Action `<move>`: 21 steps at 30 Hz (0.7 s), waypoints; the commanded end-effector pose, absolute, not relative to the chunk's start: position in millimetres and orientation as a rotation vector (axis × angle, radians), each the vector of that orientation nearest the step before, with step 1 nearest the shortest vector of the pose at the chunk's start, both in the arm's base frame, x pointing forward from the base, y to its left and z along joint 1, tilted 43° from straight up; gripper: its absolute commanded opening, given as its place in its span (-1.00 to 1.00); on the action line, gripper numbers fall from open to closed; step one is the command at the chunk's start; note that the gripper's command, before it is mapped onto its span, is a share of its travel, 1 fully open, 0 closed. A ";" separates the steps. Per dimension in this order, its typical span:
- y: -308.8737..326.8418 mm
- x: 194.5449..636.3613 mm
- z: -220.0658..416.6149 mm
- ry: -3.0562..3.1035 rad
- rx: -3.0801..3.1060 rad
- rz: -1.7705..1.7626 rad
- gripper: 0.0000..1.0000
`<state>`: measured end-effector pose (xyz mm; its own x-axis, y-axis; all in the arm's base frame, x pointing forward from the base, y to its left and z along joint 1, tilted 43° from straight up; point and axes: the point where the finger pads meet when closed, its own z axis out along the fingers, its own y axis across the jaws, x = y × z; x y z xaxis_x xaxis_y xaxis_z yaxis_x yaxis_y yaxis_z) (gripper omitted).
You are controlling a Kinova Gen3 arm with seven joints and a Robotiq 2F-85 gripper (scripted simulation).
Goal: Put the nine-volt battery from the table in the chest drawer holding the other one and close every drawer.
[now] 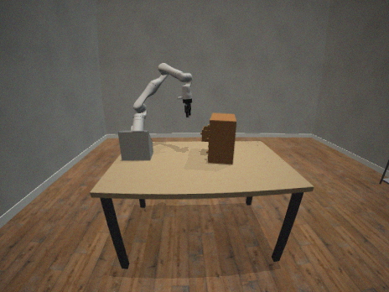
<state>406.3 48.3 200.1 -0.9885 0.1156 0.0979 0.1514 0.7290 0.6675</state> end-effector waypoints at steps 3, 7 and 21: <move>46.7 408.4 198.7 -2.861 -0.215 -1.113 1.00; 46.0 408.5 199.5 -2.844 -0.203 -1.109 1.00; 44.8 408.5 200.7 -2.815 -0.184 -1.103 1.00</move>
